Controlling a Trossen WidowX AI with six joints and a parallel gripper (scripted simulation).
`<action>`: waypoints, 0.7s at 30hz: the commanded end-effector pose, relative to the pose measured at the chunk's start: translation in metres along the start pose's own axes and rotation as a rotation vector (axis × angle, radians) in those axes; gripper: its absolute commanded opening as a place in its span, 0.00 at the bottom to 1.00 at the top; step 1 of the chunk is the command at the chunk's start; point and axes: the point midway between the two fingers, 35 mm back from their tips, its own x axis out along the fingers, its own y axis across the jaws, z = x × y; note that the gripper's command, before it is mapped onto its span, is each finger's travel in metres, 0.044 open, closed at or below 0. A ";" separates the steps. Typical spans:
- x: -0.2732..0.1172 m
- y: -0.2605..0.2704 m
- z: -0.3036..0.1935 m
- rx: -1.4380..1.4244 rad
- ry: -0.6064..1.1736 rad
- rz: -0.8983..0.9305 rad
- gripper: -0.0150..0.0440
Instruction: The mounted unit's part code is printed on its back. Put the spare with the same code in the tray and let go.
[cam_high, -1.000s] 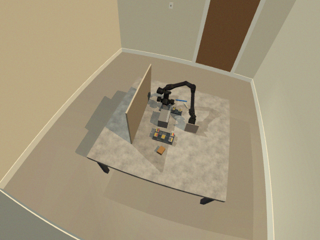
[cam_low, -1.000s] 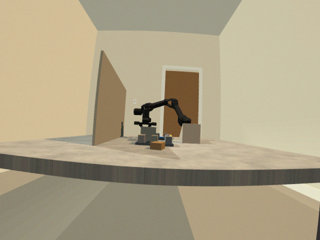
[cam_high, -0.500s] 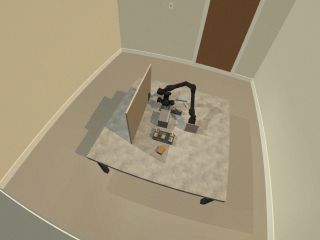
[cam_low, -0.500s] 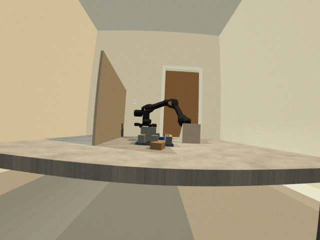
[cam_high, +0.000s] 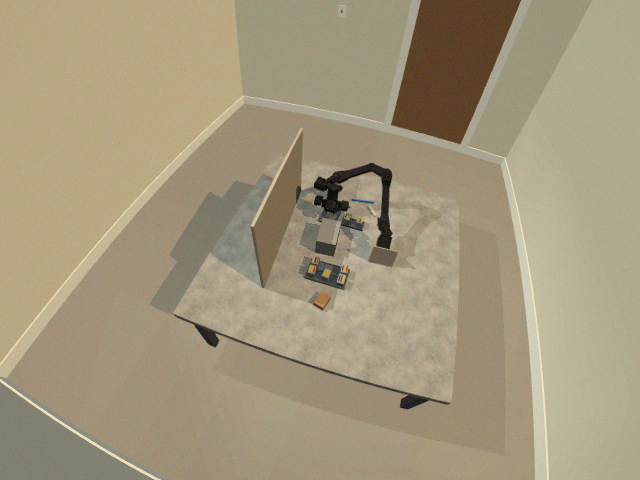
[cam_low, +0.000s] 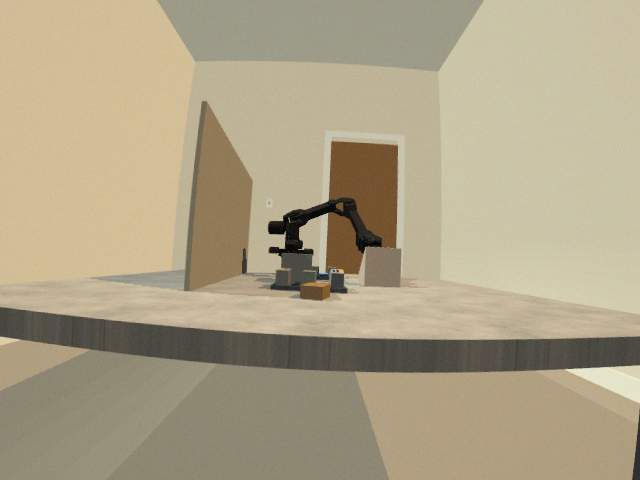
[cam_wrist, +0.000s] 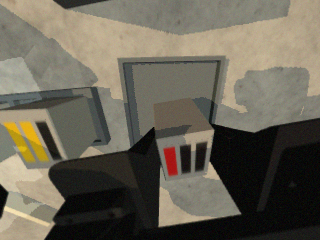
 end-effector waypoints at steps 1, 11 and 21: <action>0.000 0.000 0.000 0.001 0.000 0.000 0.65; -0.010 -0.002 0.000 0.001 -0.003 0.000 1.00; -0.106 0.001 0.001 -0.006 -0.008 0.003 1.00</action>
